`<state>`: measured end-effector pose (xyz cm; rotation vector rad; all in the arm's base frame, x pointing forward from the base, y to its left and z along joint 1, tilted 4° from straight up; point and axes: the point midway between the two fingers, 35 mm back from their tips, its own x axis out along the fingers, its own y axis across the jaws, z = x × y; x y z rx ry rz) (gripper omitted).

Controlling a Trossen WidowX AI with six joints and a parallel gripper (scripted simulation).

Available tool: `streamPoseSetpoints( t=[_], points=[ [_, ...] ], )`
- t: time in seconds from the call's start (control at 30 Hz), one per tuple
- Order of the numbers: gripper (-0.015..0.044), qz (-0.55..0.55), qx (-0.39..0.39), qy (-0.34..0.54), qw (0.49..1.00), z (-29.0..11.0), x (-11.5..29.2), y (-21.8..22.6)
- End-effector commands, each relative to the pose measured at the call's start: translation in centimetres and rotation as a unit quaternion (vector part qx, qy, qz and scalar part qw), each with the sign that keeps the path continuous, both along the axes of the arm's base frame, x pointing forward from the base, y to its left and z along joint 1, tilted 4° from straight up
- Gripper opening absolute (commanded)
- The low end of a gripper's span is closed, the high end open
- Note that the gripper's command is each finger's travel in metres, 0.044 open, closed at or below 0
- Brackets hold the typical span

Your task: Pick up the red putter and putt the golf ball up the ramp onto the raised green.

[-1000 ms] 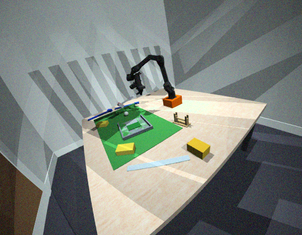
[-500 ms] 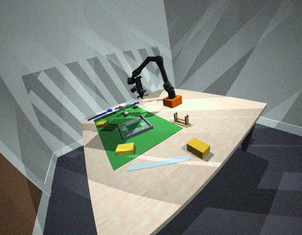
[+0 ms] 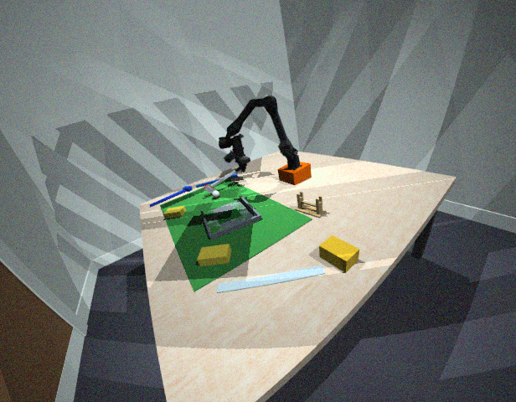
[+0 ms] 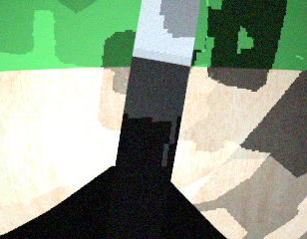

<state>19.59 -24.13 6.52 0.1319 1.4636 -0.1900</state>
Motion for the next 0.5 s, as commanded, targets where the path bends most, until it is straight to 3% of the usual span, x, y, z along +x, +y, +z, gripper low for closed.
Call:
streamPoseSetpoints(
  t=[0.0, 0.47],
  points=[
    [0.0000, -0.002, 0.000, 0.001, 1.000, -0.54, -0.04, 0.06],
    [0.0000, -0.001, 0.000, 0.001, 1.000, -0.28, -0.17, -0.88]
  ],
)
